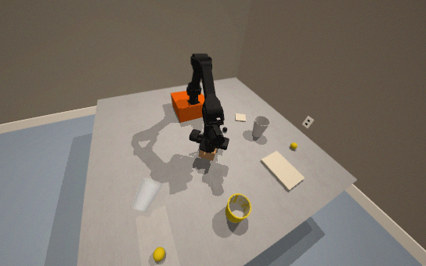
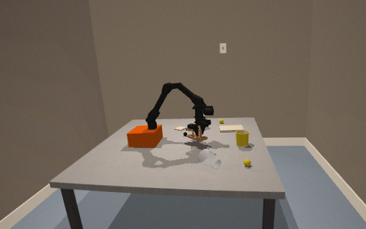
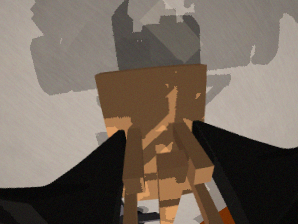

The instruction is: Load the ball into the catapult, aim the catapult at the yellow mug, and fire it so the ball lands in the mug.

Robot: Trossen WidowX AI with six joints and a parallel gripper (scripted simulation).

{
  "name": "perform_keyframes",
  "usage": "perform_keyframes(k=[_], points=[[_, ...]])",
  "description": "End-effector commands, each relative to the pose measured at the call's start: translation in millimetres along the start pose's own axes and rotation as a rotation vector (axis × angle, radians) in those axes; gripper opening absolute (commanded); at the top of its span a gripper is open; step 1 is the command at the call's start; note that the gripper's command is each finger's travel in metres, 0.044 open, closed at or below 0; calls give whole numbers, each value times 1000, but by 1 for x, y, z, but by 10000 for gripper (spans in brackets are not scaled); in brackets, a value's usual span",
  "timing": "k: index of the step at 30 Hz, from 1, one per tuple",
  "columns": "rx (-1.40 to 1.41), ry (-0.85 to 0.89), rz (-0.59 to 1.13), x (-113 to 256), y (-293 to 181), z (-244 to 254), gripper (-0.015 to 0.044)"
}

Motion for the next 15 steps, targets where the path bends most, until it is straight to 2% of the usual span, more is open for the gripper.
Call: perform_keyframes(k=[1,15], points=[[39,14,-4,6,1,12,0],[39,14,-4,-13,2,14,0]])
Point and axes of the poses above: the point midway between the two fingers, 35 mm back from their tips, its own x axis back along the fingers, its own z axis across the jaws, y = z × x, the point moved 1 cm from there along x, back along the fingers, and after that the axes turned 9 degrees about -x, right-handed, at the moved point
